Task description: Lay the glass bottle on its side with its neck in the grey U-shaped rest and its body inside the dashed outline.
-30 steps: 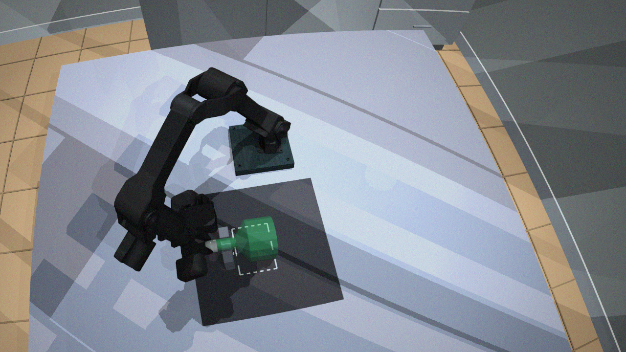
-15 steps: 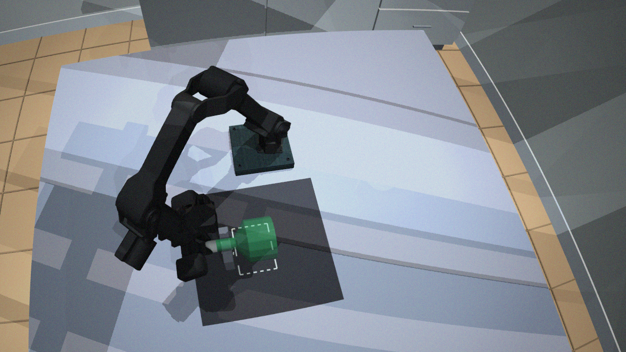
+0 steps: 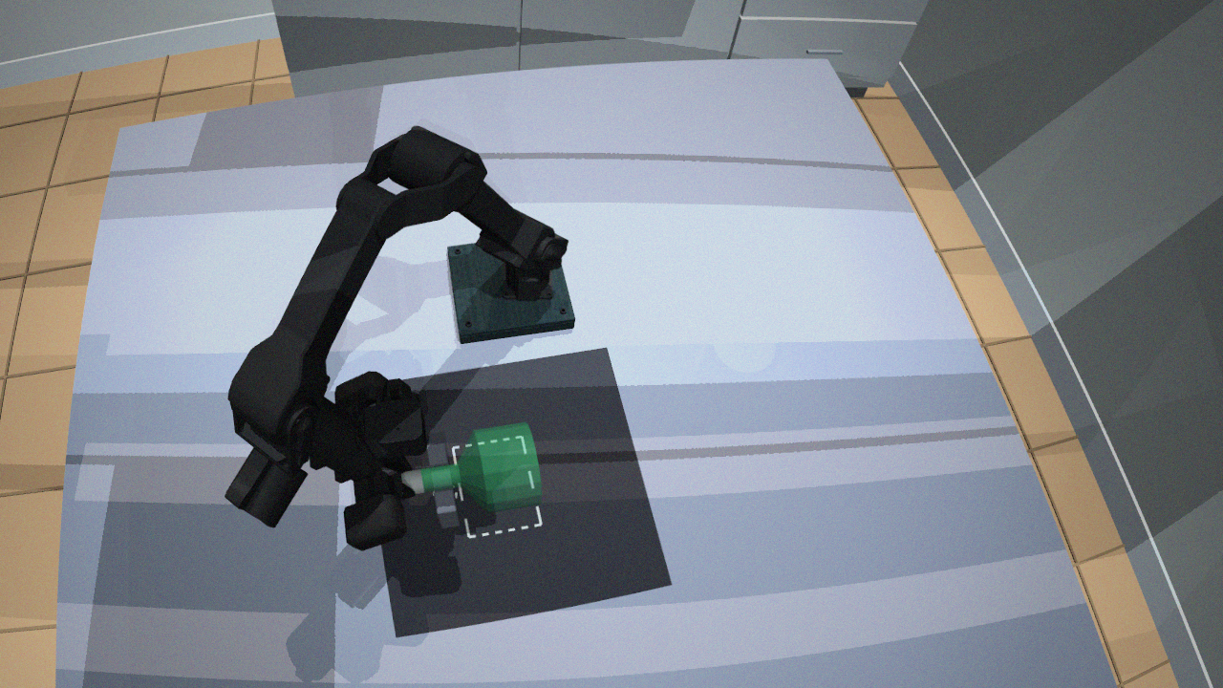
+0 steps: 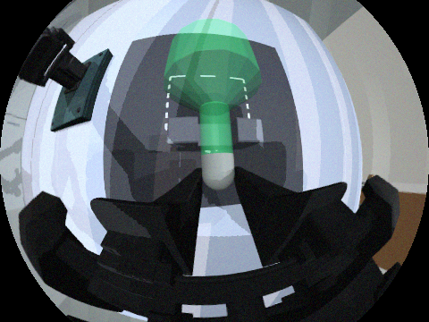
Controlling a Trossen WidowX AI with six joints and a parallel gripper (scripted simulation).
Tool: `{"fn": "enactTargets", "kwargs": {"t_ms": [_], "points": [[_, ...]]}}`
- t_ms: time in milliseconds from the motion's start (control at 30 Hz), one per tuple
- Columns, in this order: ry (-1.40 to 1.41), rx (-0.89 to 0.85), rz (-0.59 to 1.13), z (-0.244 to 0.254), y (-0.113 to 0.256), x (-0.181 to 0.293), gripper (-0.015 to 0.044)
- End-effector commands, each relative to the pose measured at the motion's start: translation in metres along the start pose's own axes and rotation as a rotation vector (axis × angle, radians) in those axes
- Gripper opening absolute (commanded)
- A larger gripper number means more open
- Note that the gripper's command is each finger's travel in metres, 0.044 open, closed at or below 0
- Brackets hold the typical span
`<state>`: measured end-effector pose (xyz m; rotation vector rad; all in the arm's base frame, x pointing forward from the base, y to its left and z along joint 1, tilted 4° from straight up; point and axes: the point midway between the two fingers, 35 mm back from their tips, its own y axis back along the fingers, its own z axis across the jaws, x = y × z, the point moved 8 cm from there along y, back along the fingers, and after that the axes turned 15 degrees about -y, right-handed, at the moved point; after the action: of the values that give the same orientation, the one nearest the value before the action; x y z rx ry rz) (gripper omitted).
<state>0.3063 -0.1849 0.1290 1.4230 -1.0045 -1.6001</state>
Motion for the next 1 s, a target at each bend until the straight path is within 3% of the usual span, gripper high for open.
{"fn": "enactTargets", "kwargs": {"t_ms": [0, 200, 633, 967], "points": [[0.0, -0.001, -0.001, 0.0, 0.0, 0.0, 0.0102], [0.0, -0.001, -0.001, 0.0, 0.0, 0.0, 0.0102], [0.0, -0.003, 0.011, 0.0, 0.001, -0.002, 0.044], [-0.008, 0.037, 0.438, 0.005, 0.043, -0.075, 0.044]]}}
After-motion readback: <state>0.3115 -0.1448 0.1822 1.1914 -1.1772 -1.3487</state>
